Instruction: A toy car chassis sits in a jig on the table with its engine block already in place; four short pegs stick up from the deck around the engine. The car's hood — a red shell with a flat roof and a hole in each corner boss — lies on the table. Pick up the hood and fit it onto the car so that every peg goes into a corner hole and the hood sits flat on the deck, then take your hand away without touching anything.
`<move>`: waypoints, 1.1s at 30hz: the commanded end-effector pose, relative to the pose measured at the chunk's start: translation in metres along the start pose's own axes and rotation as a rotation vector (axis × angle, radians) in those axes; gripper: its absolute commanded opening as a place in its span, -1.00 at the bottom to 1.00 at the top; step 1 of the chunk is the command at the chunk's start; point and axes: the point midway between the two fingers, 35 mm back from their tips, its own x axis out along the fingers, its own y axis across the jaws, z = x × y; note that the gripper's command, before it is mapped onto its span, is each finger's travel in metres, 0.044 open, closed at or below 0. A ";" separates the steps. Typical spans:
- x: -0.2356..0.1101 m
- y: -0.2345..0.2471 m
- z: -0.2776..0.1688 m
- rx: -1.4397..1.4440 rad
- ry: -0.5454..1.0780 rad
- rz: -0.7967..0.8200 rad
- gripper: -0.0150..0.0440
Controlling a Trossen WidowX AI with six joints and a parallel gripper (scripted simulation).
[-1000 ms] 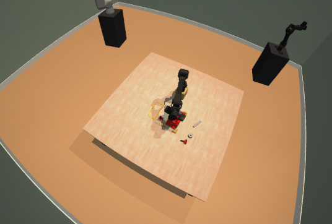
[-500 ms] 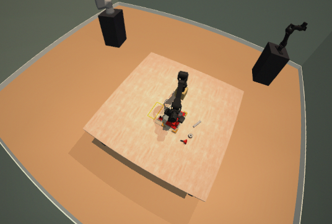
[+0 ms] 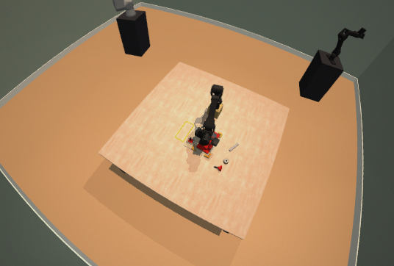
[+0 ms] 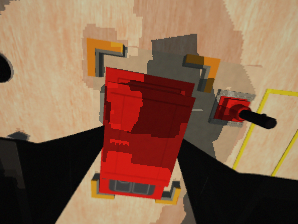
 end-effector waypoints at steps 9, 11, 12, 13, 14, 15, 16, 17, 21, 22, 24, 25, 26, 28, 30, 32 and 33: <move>0.000 0.001 0.001 -0.003 -0.002 0.004 -0.49; 0.001 0.001 0.001 -0.003 -0.002 0.004 -0.49; 0.001 0.001 0.001 -0.003 -0.002 0.004 -0.49; 0.002 0.001 0.001 -0.003 -0.002 0.004 -0.49; 0.002 0.001 0.001 -0.003 -0.002 0.004 -0.49; 0.002 0.001 0.001 -0.003 -0.002 0.004 -0.49; 0.003 0.001 0.001 -0.003 -0.002 0.004 -0.49; 0.003 0.001 0.001 -0.003 -0.002 0.004 -0.49; 0.005 0.001 0.001 -0.003 -0.002 0.004 -0.49; 0.006 0.001 0.001 -0.003 -0.002 0.004 -0.49; 0.007 0.001 0.001 -0.003 -0.002 0.004 -0.49; 0.007 0.001 0.001 -0.003 -0.002 0.004 -0.49; 0.007 0.001 0.001 -0.003 -0.002 0.004 -0.49; 0.008 0.001 0.001 -0.003 -0.002 0.004 -0.49; 0.009 0.001 0.001 -0.003 -0.002 0.004 -0.49; 0.010 0.001 0.001 -0.003 -0.002 0.004 -0.49; 0.011 0.001 0.001 -0.003 -0.002 0.004 -0.49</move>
